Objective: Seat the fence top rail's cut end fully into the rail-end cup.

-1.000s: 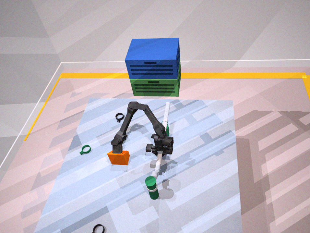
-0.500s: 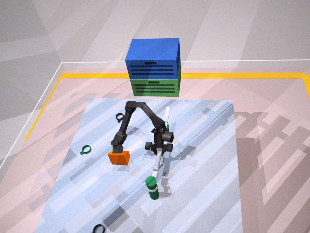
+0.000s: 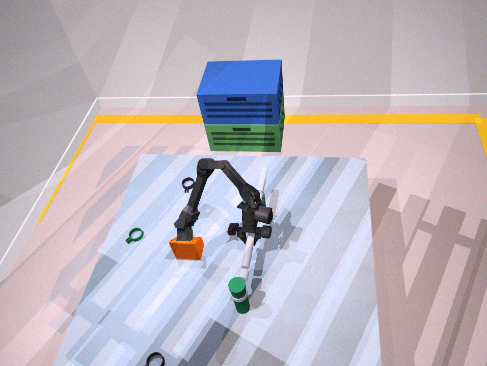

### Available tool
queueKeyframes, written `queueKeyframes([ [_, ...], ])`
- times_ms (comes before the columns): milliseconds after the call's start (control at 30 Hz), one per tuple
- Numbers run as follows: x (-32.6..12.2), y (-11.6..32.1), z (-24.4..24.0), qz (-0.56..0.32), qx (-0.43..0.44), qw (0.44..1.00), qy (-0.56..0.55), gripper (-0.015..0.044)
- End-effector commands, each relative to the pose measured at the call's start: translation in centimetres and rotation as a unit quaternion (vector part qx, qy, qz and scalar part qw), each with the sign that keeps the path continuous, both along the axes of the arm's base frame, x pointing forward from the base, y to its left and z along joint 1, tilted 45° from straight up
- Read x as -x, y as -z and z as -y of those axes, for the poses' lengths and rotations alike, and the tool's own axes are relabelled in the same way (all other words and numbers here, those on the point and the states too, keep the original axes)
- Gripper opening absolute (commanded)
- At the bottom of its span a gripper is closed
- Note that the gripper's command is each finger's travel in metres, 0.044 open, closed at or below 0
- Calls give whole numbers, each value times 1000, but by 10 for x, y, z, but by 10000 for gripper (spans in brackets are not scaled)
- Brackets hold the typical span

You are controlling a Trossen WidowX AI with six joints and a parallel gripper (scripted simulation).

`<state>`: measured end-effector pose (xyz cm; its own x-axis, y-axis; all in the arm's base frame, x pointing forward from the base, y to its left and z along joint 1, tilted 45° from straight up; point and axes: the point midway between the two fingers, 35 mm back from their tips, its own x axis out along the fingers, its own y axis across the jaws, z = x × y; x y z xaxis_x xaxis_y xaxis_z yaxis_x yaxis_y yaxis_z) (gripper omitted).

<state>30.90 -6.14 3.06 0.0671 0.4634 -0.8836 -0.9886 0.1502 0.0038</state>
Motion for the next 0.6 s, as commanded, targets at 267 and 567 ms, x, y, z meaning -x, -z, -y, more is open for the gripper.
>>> queueKeyframes([
  [267, 0, -2, 7, 0, 0, 1000, 0, 0],
  [567, -1, -3, 12, 0, 0, 1000, 0, 0],
])
